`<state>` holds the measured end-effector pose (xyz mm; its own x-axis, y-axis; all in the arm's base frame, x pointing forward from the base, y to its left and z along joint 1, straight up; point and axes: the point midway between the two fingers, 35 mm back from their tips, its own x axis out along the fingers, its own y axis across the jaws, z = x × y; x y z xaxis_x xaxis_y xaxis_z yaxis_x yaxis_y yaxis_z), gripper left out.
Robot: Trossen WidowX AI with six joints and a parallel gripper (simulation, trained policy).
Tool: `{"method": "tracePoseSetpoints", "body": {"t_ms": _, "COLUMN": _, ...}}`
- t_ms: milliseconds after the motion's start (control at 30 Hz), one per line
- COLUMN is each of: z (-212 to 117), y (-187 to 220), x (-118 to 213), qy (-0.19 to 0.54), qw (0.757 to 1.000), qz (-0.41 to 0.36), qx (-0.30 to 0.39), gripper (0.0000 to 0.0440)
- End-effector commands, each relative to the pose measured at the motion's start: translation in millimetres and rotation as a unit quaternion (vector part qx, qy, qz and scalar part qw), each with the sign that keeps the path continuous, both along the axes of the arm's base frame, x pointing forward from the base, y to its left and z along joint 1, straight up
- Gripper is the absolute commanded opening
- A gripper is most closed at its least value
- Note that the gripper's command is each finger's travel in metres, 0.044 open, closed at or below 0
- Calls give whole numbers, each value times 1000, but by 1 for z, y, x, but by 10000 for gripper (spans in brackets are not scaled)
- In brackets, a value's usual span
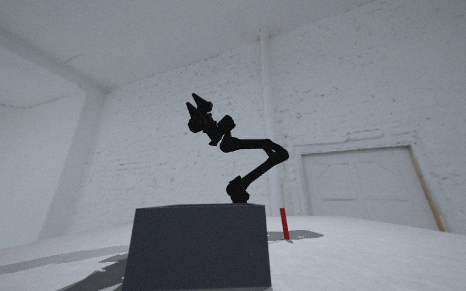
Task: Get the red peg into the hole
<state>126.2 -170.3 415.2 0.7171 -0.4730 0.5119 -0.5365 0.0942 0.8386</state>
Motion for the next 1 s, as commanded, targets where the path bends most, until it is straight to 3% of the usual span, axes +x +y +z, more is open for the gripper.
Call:
{"method": "tracePoseSetpoints", "body": {"t_ms": 0, "z": 0, "y": -2, "x": 1, "qy": 3, "qw": 1000, "qz": -2, "qx": 0, "gripper": 419}}
{"method": "tracePoseSetpoints", "body": {"t_ms": 67, "z": 1, "y": -6, "x": 5, "qy": 10, "qw": 1000, "qz": -4, "qx": 3, "gripper": 440}}
{"method": "tracePoseSetpoints", "body": {"t_ms": 333, "z": 2, "y": -19, "x": 34, "qy": 55, "qw": 998, "qz": -19, "qx": 17, "gripper": 440}}
{"method": "tracePoseSetpoints", "body": {"t_ms": 567, "z": -20, "y": -25, "x": 75, "qy": 138, "qw": 989, "qz": -17, "qx": 43, "gripper": 440}}
{"method": "tracePoseSetpoints", "body": {"t_ms": 967, "z": -86, "y": 3, "x": 143, "qy": 346, "qw": 936, "qz": 27, "qx": 54, "gripper": 440}}
